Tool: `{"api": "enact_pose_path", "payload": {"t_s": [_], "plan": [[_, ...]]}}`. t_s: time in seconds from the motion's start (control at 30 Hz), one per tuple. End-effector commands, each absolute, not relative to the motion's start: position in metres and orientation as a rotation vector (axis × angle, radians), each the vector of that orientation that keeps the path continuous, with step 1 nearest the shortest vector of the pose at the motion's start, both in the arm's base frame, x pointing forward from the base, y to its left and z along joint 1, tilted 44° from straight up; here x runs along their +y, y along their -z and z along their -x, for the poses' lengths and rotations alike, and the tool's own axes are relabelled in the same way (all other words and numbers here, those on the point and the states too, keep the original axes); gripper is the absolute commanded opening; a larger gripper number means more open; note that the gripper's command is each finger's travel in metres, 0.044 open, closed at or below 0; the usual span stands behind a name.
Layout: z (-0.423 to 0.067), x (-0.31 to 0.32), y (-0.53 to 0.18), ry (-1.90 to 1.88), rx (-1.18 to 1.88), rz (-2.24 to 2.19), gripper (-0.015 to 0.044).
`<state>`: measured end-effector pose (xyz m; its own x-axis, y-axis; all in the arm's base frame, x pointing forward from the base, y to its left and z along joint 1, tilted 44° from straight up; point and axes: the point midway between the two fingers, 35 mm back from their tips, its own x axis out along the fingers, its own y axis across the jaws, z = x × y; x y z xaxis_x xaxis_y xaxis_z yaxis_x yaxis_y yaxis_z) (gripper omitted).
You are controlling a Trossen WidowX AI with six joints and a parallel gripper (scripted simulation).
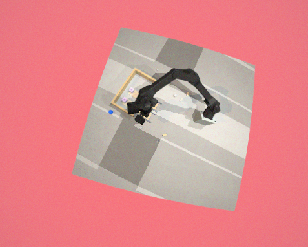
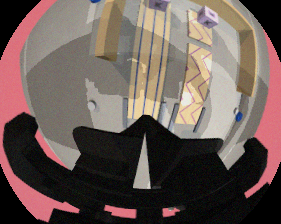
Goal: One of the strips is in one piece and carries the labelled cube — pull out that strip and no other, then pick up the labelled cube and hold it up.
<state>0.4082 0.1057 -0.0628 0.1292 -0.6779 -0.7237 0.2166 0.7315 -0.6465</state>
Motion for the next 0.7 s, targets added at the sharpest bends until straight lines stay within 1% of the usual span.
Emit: {"api": "enact_pose_path", "payload": {"t_s": [0.0,0.67], "plan": [[-0.407,0.1,0.071,0.681,1.293,0.446,0.0],[-0.41,0.078,0.095,0.682,1.292,0.448,0.0]]}}
